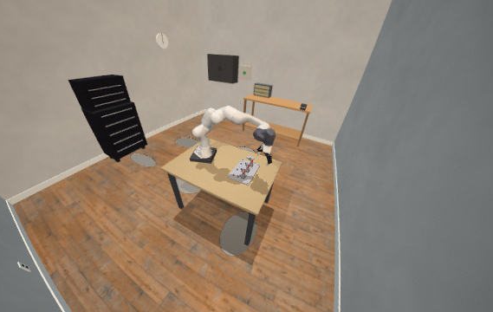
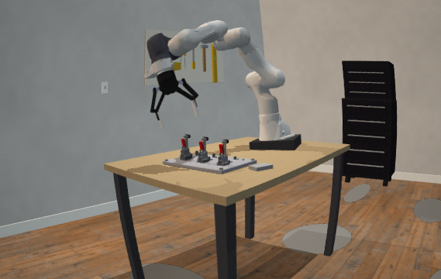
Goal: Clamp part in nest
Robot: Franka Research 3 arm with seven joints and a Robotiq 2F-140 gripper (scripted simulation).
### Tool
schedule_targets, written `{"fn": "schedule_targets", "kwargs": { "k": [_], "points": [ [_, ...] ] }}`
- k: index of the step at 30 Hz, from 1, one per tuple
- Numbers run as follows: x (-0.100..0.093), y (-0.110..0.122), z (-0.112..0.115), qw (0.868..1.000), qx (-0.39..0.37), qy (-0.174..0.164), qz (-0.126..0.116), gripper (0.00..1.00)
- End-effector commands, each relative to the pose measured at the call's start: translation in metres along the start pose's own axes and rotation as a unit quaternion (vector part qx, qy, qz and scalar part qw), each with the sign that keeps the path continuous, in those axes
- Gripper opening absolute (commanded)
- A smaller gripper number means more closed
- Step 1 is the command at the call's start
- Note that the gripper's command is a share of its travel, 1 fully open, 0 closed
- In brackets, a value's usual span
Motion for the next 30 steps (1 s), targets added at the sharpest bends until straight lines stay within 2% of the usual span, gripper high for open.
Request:
{"fn": "schedule_targets", "kwargs": {
  "k": [1,16,17,30],
  "points": [
    [-0.001,-0.001,-0.001,1.000,-0.026,0.000,-0.005,1.00],
    [-0.001,-0.001,-0.001,1.000,-0.026,0.000,-0.005,1.00],
    [-0.004,0.010,-0.004,0.996,-0.087,0.008,-0.009,1.00],
    [-0.004,0.010,-0.004,0.996,-0.087,0.008,-0.009,1.00]
  ]
}}
Point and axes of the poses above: the point where the finger pads meet when closed, its own x axis out along the fingers, its own y axis across the jaws, z = x × y, the point moved 9 cm from there along -x, back along the fingers, and after that the axes turned 12 degrees about -x, right-handed, at the moved point
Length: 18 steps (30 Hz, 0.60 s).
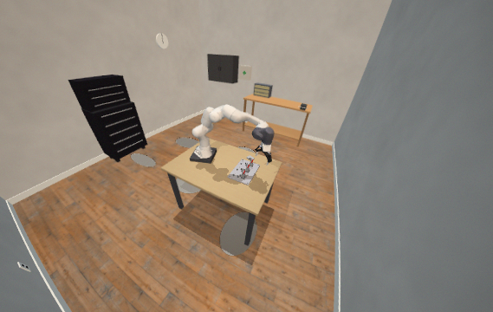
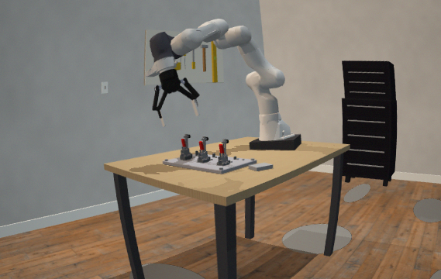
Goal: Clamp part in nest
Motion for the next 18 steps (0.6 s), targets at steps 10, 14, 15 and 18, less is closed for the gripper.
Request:
{"fn": "schedule_targets", "kwargs": {
  "k": [10,14,15,18],
  "points": [
    [0.000,0.000,-0.001,1.000,-0.016,0.001,-0.003,1.00],
    [-0.003,0.012,-0.002,0.997,-0.080,0.010,-0.006,1.00],
    [-0.003,0.012,-0.002,0.997,-0.080,0.010,-0.006,1.00],
    [-0.003,0.012,-0.002,0.997,-0.080,0.010,-0.006,1.00]
  ]
}}
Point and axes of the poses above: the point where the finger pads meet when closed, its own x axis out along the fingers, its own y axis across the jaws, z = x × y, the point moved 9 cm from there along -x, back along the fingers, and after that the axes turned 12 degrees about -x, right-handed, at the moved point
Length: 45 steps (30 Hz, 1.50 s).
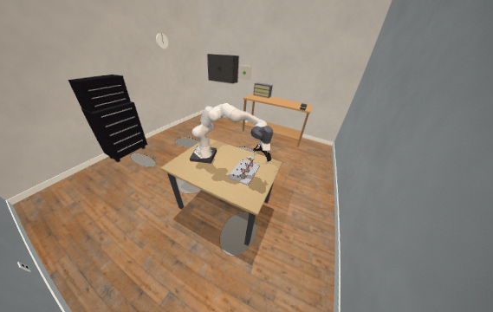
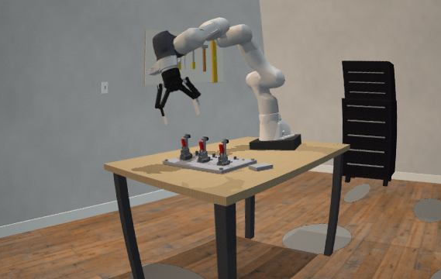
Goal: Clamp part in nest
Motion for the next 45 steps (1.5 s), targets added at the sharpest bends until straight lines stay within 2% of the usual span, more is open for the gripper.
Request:
{"fn": "schedule_targets", "kwargs": {
  "k": [1,19,20,45],
  "points": [
    [0.000,0.000,-0.002,0.999,-0.033,0.002,-0.005,1.00],
    [0.000,0.000,-0.002,0.999,-0.033,0.002,-0.005,1.00],
    [-0.003,0.014,-0.002,0.995,-0.098,0.011,-0.008,1.00],
    [-0.003,0.014,-0.002,0.995,-0.098,0.011,-0.008,1.00]
  ]
}}
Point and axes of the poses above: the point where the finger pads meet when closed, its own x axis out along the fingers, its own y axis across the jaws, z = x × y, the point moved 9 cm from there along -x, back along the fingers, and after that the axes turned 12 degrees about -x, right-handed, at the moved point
